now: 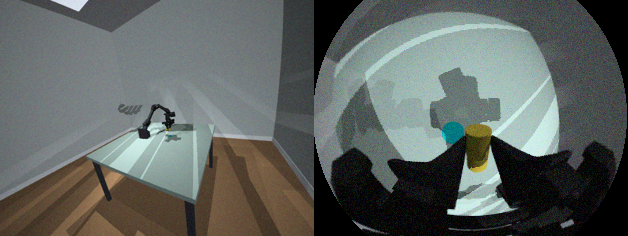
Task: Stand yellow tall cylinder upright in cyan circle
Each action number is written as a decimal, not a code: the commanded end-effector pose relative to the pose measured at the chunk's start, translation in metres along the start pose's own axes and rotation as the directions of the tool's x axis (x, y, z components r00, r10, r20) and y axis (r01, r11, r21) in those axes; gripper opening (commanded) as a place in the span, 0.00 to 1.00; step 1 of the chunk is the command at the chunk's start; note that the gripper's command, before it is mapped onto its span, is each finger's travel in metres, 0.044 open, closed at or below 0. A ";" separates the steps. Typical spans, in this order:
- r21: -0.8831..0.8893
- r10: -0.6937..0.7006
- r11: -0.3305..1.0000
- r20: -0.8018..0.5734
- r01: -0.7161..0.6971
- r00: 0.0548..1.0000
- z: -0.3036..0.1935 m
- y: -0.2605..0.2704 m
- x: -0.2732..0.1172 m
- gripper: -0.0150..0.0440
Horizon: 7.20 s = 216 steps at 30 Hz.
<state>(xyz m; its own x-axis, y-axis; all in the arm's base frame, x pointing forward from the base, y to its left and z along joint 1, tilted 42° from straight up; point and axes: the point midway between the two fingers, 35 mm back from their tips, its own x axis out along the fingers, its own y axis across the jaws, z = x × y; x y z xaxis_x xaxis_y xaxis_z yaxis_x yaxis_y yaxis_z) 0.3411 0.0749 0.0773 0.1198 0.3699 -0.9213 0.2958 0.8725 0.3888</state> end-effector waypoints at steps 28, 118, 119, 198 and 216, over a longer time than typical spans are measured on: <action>-0.008 -0.090 0.996 0.189 0.094 0.978 0.001 0.001 0.012 0.43; 0.101 -0.101 0.994 0.725 0.039 0.682 -0.005 0.014 -0.002 0.43; 0.103 -0.100 0.994 0.729 0.035 0.677 -0.006 0.015 -0.003 0.43; 0.141 -0.038 0.957 0.928 -0.255 0.370 -0.034 0.015 -0.031 0.43; 0.145 -0.041 0.956 0.926 -0.255 0.375 -0.047 0.031 0.019 0.43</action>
<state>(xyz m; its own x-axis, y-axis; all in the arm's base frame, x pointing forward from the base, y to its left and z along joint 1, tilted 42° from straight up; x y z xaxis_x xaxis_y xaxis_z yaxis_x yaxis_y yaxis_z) 0.3089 0.1179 0.0776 0.9096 -0.1902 -0.3694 0.3903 0.6958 0.6029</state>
